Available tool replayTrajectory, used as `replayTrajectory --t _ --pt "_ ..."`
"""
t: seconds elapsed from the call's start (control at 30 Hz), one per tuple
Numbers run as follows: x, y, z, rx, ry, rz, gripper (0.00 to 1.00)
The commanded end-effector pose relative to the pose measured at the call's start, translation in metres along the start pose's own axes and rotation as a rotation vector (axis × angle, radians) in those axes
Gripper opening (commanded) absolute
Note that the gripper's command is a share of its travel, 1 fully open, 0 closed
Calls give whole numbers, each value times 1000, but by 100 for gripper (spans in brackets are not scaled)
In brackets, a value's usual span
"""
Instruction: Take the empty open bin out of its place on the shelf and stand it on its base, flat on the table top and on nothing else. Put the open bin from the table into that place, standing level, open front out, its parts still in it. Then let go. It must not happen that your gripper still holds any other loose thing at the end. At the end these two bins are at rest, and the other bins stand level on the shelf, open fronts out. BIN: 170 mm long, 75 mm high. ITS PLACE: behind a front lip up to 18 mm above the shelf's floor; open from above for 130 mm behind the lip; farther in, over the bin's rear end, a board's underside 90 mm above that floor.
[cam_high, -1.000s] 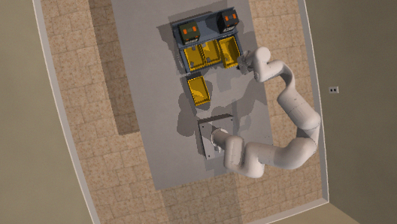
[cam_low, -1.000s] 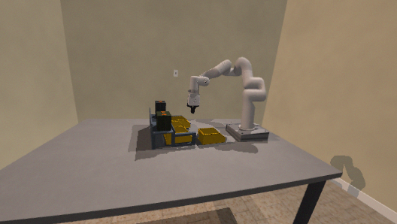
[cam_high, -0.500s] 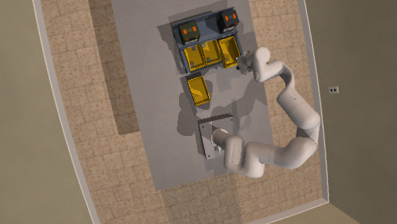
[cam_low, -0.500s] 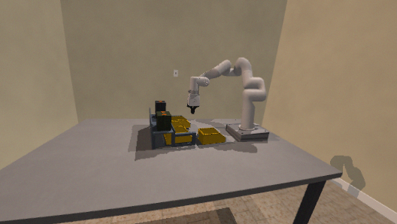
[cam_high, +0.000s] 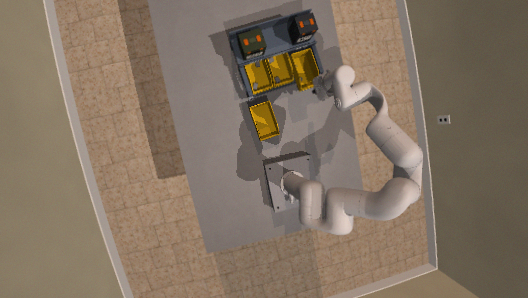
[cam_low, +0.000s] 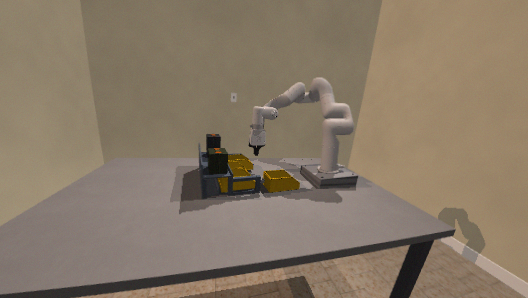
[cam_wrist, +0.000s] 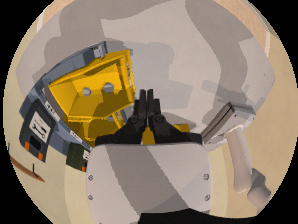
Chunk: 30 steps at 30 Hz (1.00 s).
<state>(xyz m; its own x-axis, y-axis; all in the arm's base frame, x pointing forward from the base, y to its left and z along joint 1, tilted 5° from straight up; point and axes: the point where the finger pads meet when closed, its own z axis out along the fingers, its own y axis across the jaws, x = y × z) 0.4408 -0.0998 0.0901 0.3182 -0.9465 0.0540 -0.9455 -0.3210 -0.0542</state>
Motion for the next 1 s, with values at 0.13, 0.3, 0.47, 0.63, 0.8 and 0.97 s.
replayTrajectory --t 0.13,0.3,0.47,0.63,0.8,0.97 --pt "1 -2 24 3 2 0 0" --pt "1 -2 34 3 2 0 0" --pt "1 -2 48 3 2 0 0" --pt "1 -1 61 3 2 0 0" --pt "1 -1 67 3 2 0 0" --pt "1 -1 73 3 2 0 0"
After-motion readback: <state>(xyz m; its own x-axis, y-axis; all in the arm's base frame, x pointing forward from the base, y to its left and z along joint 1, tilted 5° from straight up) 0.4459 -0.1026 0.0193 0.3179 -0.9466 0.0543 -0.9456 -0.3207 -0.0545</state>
